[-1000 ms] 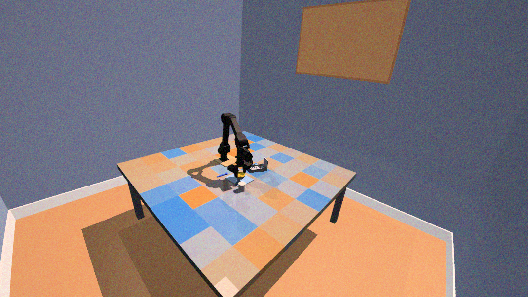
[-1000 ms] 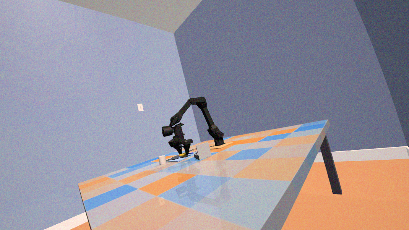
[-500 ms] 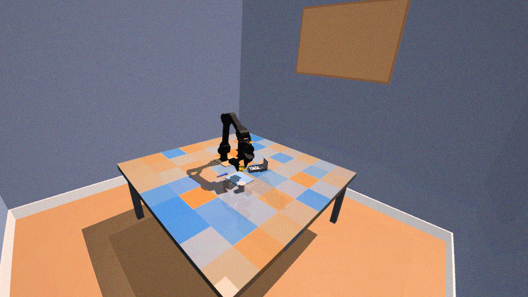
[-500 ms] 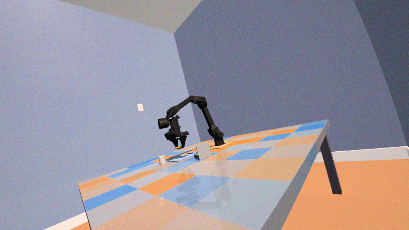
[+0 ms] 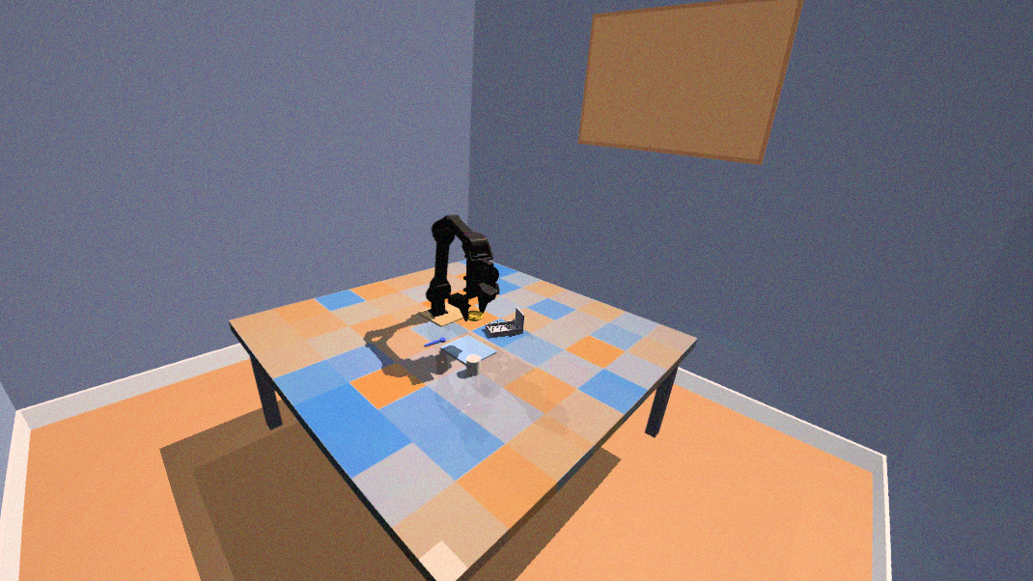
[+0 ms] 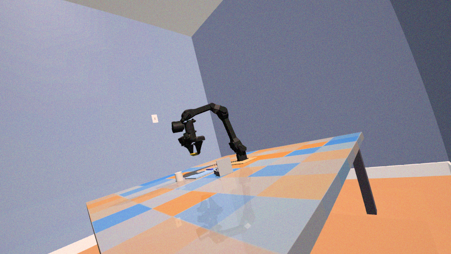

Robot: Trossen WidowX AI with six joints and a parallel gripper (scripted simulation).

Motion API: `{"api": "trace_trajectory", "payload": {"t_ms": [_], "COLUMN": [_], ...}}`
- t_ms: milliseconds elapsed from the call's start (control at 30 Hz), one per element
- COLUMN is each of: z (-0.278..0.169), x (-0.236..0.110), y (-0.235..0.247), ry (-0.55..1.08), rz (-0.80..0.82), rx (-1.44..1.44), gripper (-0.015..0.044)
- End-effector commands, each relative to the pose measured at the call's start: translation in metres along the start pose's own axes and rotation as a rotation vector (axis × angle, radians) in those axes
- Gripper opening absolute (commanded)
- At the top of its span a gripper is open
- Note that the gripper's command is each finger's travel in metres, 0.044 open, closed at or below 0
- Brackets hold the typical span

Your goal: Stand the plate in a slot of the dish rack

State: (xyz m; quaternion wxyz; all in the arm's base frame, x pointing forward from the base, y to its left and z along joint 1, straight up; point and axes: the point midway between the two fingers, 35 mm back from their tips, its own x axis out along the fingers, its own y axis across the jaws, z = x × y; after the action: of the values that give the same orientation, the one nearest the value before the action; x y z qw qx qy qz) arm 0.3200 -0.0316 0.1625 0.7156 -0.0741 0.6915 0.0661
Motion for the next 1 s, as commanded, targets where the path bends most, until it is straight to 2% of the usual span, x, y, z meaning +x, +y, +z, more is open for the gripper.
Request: {"api": "trace_trajectory", "payload": {"t_ms": [0, 533, 967], "z": [0.000, 0.000, -0.059], "x": [-0.013, -0.052, -0.053], "y": [-0.001, 0.001, 0.090], "ry": [0.000, -0.004, 0.015], "rz": [-0.003, -0.001, 0.007], "rx": [0.001, -0.008, 0.403], "gripper": [0.0000, 0.0000, 0.0000]}}
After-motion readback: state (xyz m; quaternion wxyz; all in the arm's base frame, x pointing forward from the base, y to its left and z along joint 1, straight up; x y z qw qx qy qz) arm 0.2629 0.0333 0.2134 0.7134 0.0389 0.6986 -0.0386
